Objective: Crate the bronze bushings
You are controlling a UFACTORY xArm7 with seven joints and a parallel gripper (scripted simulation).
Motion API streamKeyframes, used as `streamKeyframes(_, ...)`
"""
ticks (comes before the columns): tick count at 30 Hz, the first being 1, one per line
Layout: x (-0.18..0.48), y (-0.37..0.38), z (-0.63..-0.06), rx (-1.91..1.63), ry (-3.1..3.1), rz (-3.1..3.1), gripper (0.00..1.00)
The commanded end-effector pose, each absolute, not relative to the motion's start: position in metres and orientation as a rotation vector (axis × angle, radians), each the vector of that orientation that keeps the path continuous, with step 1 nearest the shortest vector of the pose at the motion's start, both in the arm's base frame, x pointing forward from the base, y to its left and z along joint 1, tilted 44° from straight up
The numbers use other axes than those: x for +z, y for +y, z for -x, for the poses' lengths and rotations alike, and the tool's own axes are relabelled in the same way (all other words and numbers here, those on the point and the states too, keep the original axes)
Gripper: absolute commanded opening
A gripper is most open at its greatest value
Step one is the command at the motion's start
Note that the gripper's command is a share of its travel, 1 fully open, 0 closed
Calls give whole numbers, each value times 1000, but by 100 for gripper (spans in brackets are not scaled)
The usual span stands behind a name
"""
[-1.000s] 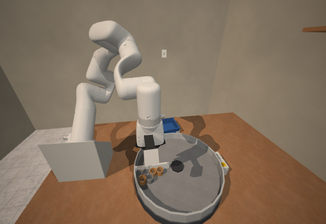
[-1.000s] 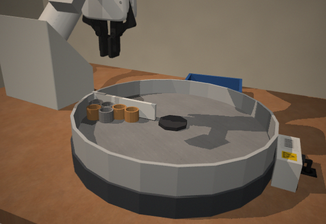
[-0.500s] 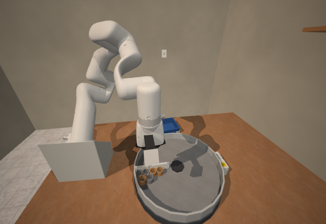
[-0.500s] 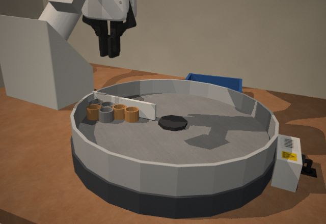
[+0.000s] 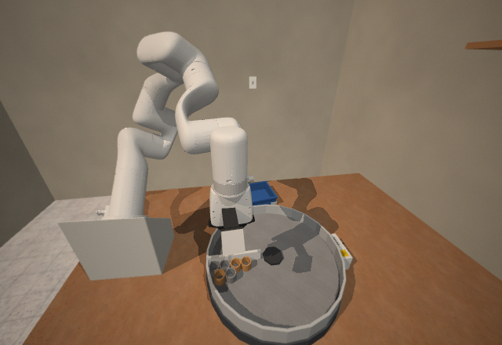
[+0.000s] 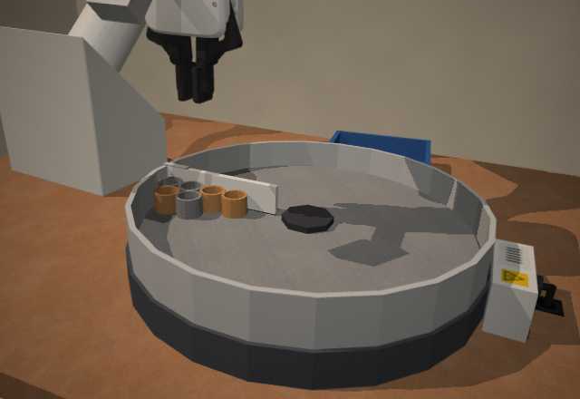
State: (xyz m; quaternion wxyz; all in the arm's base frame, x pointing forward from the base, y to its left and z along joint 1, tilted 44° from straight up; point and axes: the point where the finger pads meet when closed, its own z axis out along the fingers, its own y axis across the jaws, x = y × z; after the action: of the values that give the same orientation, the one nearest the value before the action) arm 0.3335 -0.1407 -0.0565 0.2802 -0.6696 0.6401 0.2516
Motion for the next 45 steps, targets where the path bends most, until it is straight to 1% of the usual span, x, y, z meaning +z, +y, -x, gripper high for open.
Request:
streamKeyframes(1, -56, -143, -334, 669, 1719, 1795, 13)
streamKeyframes(28, -57, -142, -335, 673, 1676, 1825, 13)
streamKeyframes(38, -63, -132, -342, 702, 1301, 2049, 13)
streamKeyframes(40, -63, -132, -342, 702, 1301, 2049, 13)
streamKeyframes(45, -68, -125, -348, 712, 1038, 2170, 13)
